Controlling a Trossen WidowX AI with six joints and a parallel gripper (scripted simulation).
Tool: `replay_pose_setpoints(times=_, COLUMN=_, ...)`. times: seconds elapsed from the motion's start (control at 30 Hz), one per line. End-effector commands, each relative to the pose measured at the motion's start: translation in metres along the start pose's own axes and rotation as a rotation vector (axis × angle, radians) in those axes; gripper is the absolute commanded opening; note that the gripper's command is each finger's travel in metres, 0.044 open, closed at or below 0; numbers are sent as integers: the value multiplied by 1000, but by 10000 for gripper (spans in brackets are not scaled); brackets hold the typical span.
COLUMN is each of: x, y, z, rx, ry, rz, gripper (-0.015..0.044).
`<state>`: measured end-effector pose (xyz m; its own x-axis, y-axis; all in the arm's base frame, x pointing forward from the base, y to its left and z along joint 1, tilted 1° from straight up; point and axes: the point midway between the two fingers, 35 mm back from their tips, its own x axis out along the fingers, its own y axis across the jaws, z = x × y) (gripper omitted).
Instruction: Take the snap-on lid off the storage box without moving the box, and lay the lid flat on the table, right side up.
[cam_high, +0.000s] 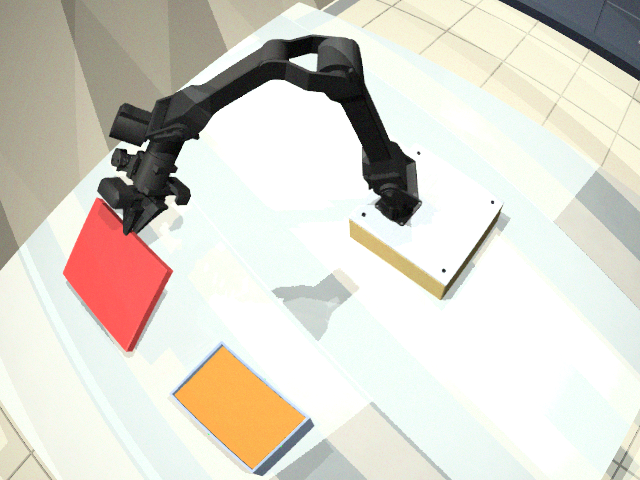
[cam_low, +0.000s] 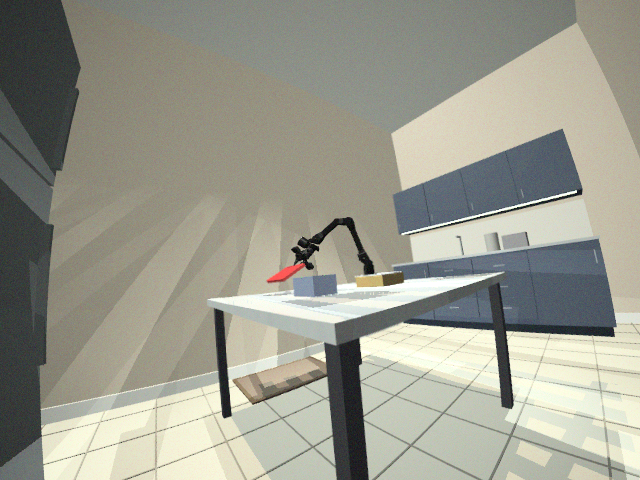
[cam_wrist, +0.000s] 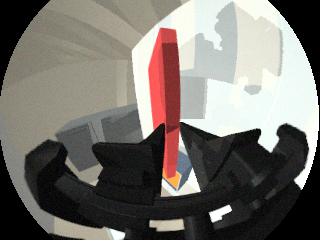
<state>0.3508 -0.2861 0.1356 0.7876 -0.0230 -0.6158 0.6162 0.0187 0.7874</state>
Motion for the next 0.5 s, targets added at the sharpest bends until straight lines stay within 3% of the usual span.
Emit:
replay_pose_setpoints(times=0.0, x=3, y=-4, z=-1, rx=4, ry=4, rz=3, gripper=0)
replay_pose_setpoints(times=0.47, x=11, y=-12, z=-1, rx=4, ry=4, rz=3, gripper=0)
